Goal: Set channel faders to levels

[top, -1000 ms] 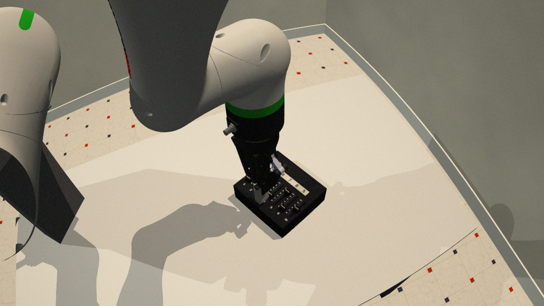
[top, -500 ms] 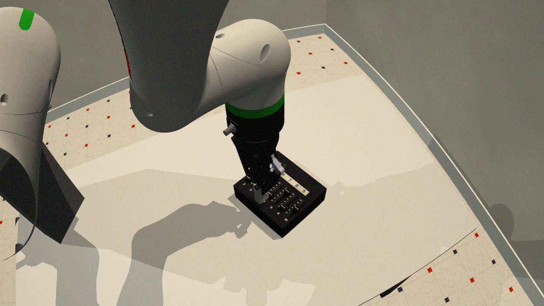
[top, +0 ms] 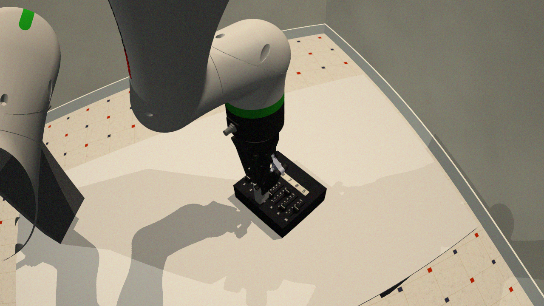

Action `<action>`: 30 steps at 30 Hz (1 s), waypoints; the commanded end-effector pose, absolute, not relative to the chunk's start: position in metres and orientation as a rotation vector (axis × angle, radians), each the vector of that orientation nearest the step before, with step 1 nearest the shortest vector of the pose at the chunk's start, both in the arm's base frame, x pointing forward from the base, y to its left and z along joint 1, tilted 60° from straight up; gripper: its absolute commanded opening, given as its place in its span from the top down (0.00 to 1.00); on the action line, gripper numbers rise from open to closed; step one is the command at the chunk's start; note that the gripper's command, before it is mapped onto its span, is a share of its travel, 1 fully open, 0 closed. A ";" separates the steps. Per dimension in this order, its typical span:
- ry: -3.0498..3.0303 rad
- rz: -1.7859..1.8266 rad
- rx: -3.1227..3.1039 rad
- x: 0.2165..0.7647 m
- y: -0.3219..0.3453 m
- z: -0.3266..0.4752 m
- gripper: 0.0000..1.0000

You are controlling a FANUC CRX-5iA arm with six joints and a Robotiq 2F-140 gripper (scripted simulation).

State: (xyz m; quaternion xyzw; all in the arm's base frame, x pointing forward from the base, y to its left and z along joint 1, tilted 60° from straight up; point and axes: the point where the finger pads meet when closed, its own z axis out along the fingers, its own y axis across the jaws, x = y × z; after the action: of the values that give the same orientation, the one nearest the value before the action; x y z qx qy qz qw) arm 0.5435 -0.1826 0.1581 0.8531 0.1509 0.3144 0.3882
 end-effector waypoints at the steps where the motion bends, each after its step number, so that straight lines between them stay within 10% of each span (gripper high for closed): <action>1: 0.384 0.800 2.170 0.544 -0.182 0.158 1.00; 30: 0.384 0.800 2.170 0.549 -0.187 0.154 1.00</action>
State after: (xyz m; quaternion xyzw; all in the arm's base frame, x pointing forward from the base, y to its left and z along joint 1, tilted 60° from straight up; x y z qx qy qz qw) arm 0.5480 -0.1865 0.1547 0.8531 0.1508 0.3142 0.3882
